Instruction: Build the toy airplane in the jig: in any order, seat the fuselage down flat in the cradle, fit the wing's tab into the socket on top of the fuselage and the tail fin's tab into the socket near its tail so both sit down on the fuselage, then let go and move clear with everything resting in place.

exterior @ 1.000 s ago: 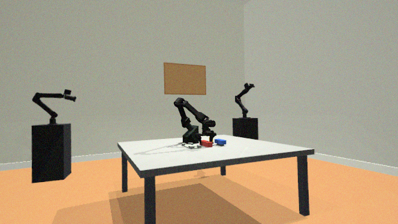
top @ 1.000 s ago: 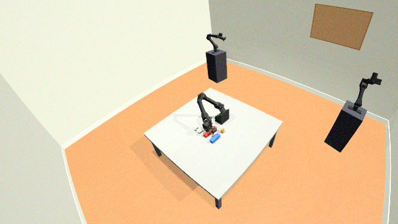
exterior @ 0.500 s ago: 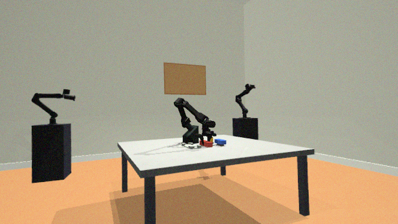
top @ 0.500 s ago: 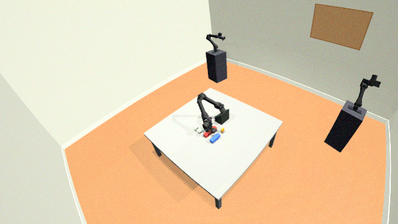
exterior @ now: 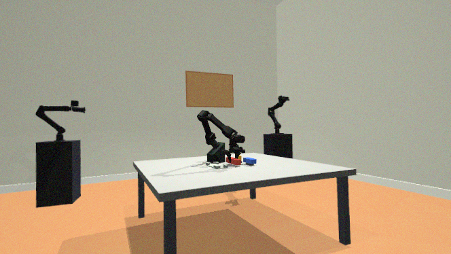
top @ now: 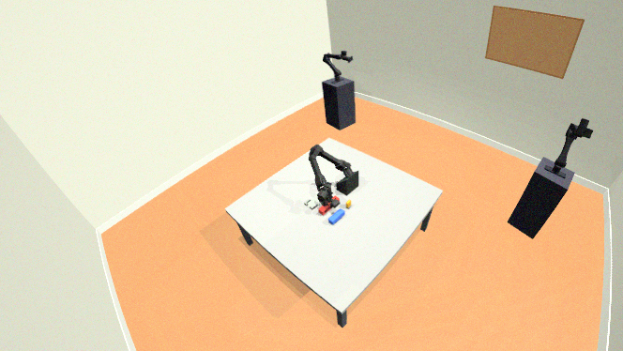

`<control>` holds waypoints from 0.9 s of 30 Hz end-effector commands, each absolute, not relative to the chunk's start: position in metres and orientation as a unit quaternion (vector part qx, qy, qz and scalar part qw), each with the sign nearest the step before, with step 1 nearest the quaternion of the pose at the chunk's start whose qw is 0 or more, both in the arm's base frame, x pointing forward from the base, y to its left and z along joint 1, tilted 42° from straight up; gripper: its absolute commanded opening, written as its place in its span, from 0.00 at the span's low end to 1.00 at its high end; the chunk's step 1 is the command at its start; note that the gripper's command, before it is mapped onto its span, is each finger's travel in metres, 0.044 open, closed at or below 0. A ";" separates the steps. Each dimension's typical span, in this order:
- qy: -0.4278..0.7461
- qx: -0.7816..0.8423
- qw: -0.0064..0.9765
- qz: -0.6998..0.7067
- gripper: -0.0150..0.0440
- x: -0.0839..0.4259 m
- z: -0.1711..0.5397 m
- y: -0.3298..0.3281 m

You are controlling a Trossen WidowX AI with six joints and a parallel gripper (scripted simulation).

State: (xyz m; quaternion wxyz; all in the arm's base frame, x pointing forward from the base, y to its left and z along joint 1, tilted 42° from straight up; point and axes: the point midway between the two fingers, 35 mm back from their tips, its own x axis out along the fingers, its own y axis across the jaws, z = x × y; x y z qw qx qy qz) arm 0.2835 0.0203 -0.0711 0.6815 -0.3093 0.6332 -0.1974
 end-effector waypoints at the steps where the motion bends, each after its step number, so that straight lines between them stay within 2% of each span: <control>1: 0.630 -0.303 0.688 -0.195 0.25 0.286 -0.061 0.032; 27: 0.630 -0.303 0.688 -0.194 0.25 0.275 -0.002 0.085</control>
